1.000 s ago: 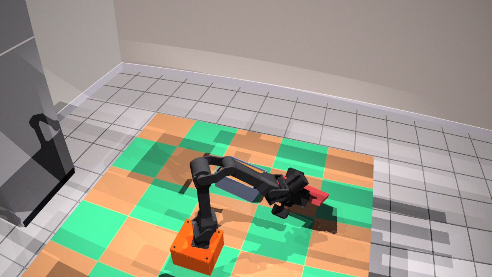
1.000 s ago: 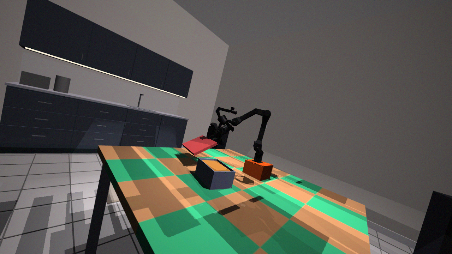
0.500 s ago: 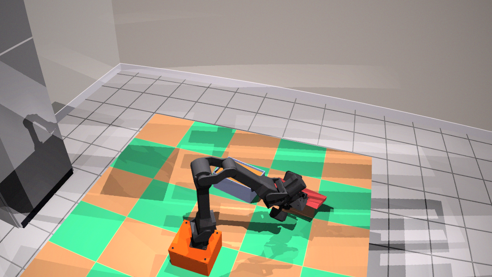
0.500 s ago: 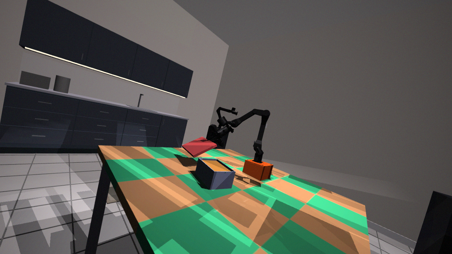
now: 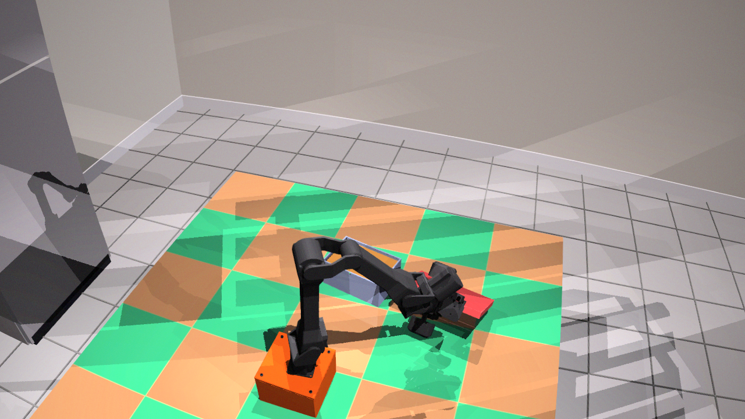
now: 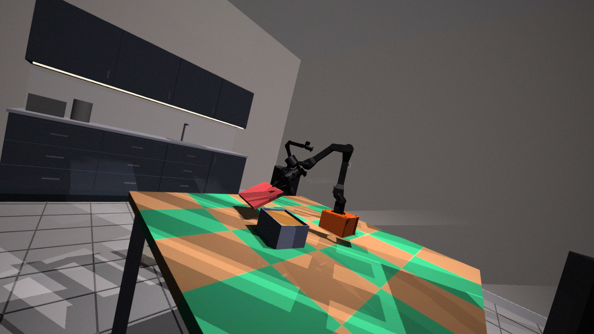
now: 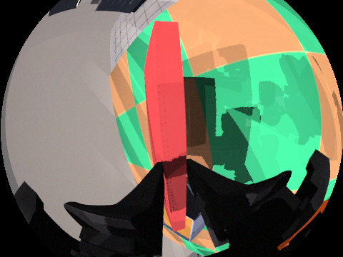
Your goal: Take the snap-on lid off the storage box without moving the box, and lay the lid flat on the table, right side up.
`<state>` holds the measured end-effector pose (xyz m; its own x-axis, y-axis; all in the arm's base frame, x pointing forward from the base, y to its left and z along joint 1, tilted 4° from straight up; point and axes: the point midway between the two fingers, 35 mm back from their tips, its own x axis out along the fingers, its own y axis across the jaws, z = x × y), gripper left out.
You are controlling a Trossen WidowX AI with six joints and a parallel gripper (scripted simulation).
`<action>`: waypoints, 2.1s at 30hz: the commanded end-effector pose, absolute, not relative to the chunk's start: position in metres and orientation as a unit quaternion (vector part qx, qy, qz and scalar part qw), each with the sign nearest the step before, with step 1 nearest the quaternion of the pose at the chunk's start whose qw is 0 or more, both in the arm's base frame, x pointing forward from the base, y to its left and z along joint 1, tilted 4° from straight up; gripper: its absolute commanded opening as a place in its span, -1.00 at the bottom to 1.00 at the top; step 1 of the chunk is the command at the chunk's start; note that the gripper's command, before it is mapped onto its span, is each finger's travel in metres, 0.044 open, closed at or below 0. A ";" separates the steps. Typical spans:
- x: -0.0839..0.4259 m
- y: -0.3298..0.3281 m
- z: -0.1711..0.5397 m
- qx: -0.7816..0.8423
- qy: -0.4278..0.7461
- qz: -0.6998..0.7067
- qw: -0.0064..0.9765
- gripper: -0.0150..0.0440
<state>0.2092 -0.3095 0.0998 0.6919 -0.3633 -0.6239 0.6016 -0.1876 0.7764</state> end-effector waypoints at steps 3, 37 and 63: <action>0.210 -0.309 0.094 0.669 0.090 -0.379 0.633 -0.49; 0.209 -0.311 0.067 0.669 0.090 -0.379 0.633 -0.49; 0.209 -0.313 0.046 0.669 0.090 -0.379 0.633 -0.49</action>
